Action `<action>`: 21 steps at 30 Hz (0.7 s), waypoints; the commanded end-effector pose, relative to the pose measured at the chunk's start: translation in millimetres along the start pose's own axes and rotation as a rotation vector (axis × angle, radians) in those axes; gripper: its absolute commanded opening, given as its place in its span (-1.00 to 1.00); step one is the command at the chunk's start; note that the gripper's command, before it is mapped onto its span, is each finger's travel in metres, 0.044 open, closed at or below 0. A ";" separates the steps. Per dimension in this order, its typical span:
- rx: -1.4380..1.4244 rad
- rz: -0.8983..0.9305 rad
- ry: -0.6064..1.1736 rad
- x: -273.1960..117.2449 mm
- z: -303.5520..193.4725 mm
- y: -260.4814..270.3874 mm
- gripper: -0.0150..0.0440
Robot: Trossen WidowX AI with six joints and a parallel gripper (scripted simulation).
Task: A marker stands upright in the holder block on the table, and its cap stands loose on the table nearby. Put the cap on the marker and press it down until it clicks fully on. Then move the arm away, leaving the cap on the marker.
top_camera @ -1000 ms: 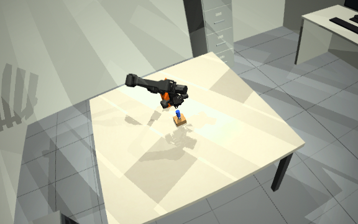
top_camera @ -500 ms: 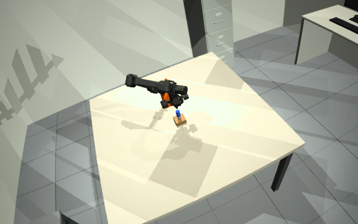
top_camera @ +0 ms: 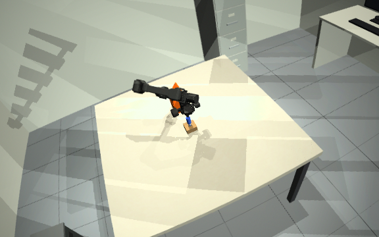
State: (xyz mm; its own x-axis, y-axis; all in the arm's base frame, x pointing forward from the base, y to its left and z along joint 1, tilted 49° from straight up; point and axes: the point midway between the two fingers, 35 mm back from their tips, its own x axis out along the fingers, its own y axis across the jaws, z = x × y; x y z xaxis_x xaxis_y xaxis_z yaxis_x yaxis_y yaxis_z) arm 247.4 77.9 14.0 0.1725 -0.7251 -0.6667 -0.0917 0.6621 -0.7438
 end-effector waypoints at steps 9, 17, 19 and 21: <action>-0.006 -0.005 0.002 17.4 -0.5 -0.6 -0.49; 0.000 0.003 -0.003 2.2 2.1 1.1 -0.49; -0.002 0.006 -0.003 -24.8 4.1 2.7 -0.49; -0.004 0.006 -0.002 -55.6 3.1 2.5 -0.49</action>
State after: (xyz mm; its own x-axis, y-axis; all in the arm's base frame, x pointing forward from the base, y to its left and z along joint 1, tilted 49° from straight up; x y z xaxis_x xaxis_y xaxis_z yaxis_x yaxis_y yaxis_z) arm 245.8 91.8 26.5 0.1625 -0.7289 -0.6651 -0.0976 0.6589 -0.7459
